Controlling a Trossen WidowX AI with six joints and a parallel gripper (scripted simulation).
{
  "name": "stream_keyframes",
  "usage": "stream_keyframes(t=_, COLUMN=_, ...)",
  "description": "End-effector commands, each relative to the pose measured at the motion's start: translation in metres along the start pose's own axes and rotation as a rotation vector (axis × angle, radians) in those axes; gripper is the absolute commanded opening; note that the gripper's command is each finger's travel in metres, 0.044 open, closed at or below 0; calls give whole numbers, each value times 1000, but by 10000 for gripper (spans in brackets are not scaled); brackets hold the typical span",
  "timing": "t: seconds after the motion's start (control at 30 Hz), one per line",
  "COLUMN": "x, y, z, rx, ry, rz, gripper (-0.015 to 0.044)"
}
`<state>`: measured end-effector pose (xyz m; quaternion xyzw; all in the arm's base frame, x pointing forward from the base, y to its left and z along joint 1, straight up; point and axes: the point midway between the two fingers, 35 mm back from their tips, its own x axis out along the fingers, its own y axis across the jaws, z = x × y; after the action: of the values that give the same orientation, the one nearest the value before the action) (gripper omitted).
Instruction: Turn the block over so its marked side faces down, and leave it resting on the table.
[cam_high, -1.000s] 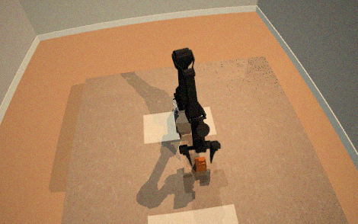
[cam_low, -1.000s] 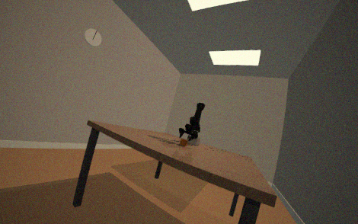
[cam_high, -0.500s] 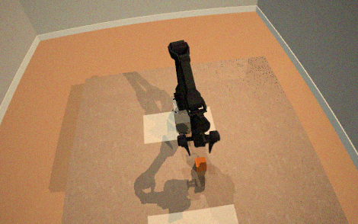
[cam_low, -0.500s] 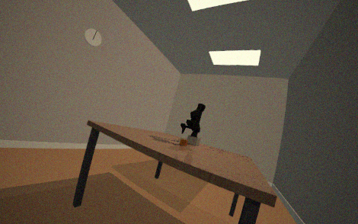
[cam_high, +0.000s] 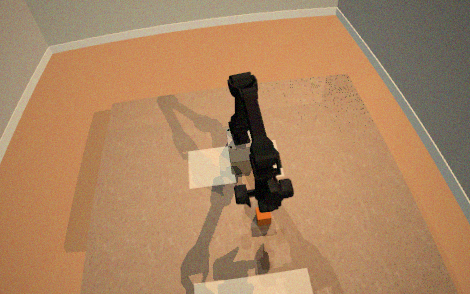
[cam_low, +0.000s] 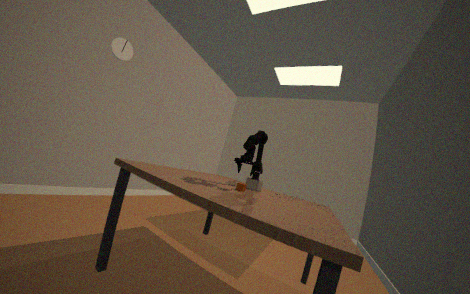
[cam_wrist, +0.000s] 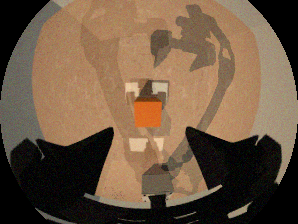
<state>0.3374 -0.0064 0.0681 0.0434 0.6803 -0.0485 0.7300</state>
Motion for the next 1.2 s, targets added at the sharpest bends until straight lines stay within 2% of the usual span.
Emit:
stream_keyframes(t=0.0, x=-2, y=0, z=-1, rx=-2, ry=41, rz=5, gripper=440)
stream_keyframes(t=0.07, x=1, y=0, z=-1, rx=-2, ry=41, rz=5, gripper=440)
stream_keyframes(t=0.2, x=34, y=1, z=-2, rx=-2, ry=41, rz=5, gripper=440)
stream_keyframes(t=1.17, x=80, y=1, z=-4, rx=-2, ry=41, rz=5, gripper=440)
